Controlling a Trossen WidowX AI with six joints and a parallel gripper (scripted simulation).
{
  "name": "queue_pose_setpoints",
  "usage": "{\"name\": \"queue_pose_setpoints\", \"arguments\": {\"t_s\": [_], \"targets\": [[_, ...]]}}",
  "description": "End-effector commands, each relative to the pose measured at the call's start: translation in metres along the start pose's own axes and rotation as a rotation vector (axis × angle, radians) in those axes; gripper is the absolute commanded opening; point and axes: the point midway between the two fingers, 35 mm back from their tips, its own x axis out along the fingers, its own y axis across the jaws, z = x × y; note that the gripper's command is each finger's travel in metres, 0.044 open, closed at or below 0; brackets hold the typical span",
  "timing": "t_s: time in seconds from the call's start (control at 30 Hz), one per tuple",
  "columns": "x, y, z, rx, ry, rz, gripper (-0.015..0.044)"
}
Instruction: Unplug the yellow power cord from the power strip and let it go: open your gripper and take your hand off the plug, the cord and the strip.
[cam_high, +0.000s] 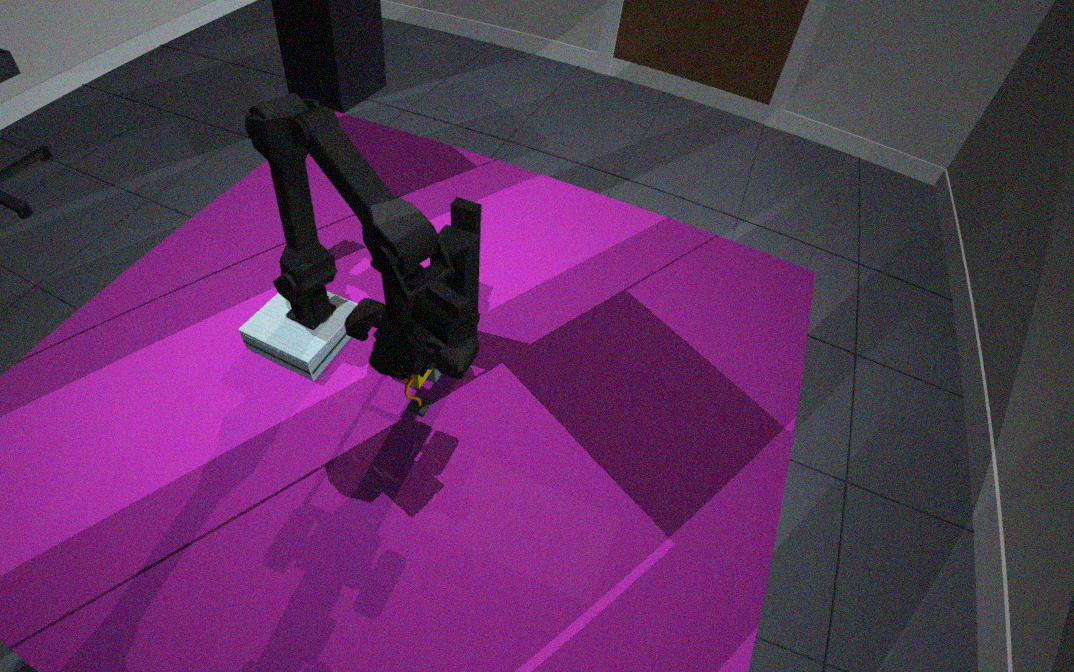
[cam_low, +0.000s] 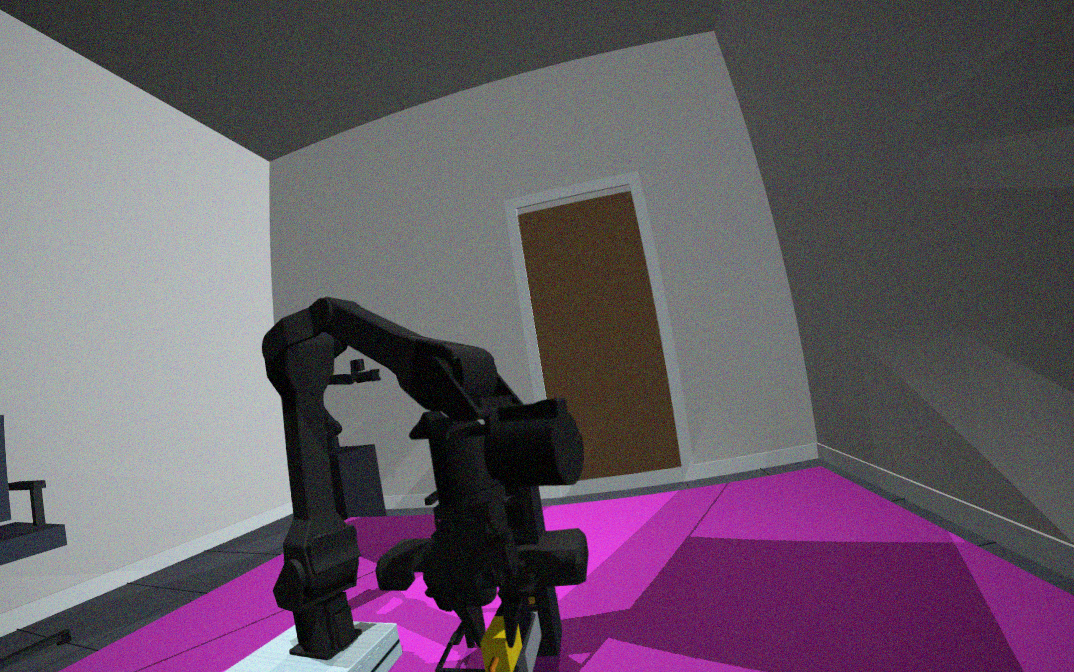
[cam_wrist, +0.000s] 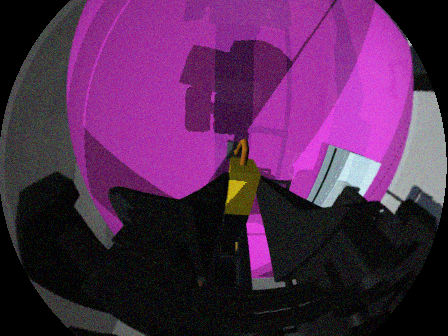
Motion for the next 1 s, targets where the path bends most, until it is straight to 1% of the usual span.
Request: {"name": "queue_pose_setpoints", "arguments": {"t_s": [0.0,0.33,0.47,0.63,0.97], "targets": [[0.0,0.001,-0.004,-0.008,-0.004,0.004,0.0079],[0.0,0.001,-0.007,-0.007,-0.004,0.004,0.0341],[-0.004,0.003,0.011,-0.007,-0.006,0.004,0.044],[-0.012,0.001,0.052,-0.007,-0.01,0.003,0.044],[-0.012,0.001,0.054,-0.007,-0.01,0.003,0.044]]}}
